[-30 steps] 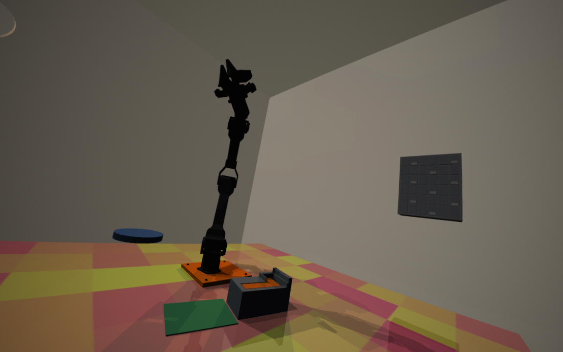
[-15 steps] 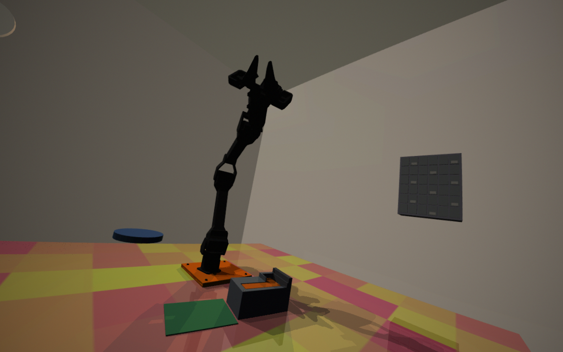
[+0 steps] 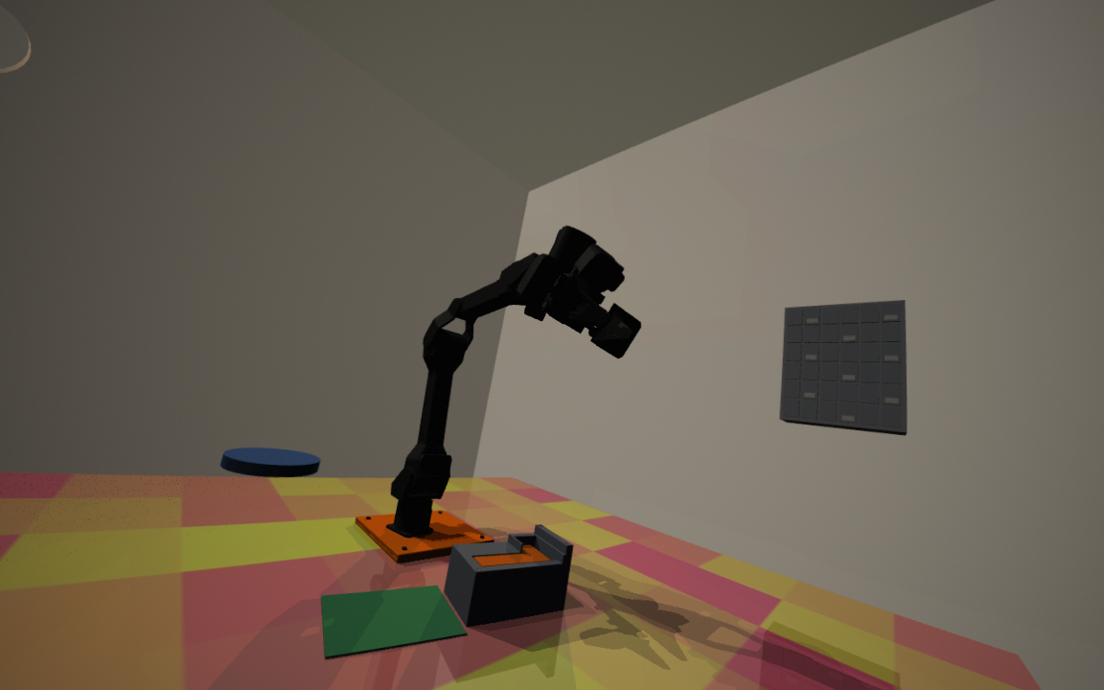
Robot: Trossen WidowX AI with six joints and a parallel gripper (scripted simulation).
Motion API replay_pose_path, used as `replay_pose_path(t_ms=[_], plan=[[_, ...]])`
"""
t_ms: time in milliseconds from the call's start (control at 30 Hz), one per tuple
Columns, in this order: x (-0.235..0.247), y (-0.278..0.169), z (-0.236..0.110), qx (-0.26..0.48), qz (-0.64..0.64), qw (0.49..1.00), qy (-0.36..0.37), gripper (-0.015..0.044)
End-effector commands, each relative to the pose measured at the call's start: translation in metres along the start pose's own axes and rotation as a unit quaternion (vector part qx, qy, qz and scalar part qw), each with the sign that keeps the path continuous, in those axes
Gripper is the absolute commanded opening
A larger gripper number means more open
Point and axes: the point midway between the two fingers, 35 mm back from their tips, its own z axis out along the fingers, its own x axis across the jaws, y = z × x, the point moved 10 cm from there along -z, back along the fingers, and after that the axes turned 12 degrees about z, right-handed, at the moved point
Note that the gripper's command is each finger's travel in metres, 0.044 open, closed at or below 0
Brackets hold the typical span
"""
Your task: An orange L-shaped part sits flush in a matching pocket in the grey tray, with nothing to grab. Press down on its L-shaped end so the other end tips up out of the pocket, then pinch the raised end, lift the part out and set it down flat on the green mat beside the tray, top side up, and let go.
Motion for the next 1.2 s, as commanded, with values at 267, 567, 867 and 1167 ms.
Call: replay_pose_path(t_ms=[267,567,867,1167], plan=[[0.072,-0.136,0.016,0.442,0.073,0.894,0.002,0.018],[0.084,-0.167,0.004,0.546,0.078,0.832,-0.051,0.018],[0.085,-0.192,0.018,0.546,0.078,0.832,-0.051,0.018],[0.084,-0.235,0.034,0.546,0.078,0.832,-0.051,0.018]])
